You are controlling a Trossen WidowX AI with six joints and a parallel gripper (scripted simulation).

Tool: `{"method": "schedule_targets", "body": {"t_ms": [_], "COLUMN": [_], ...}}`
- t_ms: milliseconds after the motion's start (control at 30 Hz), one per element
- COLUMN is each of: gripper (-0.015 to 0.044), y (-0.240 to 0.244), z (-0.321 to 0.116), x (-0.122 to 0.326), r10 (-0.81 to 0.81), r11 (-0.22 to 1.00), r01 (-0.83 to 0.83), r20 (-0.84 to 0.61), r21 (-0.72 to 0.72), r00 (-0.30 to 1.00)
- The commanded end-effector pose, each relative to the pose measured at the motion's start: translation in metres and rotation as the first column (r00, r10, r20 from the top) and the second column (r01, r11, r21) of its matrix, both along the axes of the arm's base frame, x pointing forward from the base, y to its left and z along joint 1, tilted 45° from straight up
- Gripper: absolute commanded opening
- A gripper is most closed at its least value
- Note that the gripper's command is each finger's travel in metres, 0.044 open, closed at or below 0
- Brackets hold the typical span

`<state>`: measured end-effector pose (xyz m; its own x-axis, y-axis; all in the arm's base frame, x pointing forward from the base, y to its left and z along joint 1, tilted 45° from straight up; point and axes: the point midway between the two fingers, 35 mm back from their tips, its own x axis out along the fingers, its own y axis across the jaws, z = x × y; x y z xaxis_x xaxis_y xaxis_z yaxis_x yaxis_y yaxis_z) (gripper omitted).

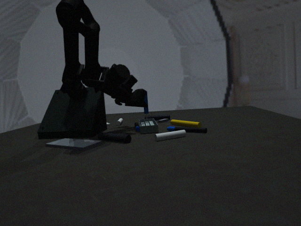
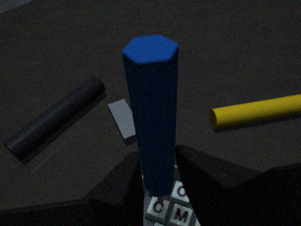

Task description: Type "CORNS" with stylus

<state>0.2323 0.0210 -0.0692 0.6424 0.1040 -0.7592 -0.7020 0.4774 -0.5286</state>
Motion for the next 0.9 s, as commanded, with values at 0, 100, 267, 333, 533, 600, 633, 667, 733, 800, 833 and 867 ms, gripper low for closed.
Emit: {"method": "schedule_targets", "body": {"t_ms": [0, 100, 267, 333, 533, 600, 633, 667, 733, 800, 833, 867], "gripper": [0.0081, 0.0081, 0.0081, 0.0081, 0.0081, 0.0081, 0.0081, 0.0081, 0.0081, 0.0081, 0.0081, 0.0081], "y": [-0.0009, -0.0011, -0.0024, -0.0029, -0.0047, -0.0052, -0.0055, -0.0058, -0.0064, -0.0069, -0.0072, -0.0074], "z": [-0.0029, -0.0031, -0.0043, -0.0049, -0.0066, -0.0072, -0.0074, -0.0077, -0.0083, -0.0088, -0.0091, -0.0093], "x": [-0.0013, -0.0012, -0.0012, -0.0012, -0.0011, -0.0011, -0.0011, -0.0011, -0.0011, -0.001, -0.001, -0.001], "r10": [0.004, 0.004, 0.004, 0.004, 0.004, 0.004, 0.004, 0.004, 0.004, 0.004, 0.004, 0.004], "r11": [1.0, 1.0, 1.0, 1.0, 1.0, 1.0, 1.0, 1.0, 1.0, 1.0, 1.0, 1.0], "r01": [-0.004, -0.004, -0.004, -0.004, -0.004, -0.004, -0.004, -0.004, -0.004, -0.004, -0.004, -0.004], "r20": [-0.008, -0.008, -0.008, -0.008, -0.008, -0.008, -0.008, -0.008, -0.008, -0.008, -0.008, -0.008], "r21": [-0.001, -0.001, -0.001, -0.001, -0.001, -0.001, -0.001, -0.001, -0.001, -0.001, -0.001, -0.001], "r00": [1.0, 1.0, 1.0, 1.0, 1.0, 1.0, 1.0, 1.0, 1.0, 1.0, 1.0, 1.0]}}
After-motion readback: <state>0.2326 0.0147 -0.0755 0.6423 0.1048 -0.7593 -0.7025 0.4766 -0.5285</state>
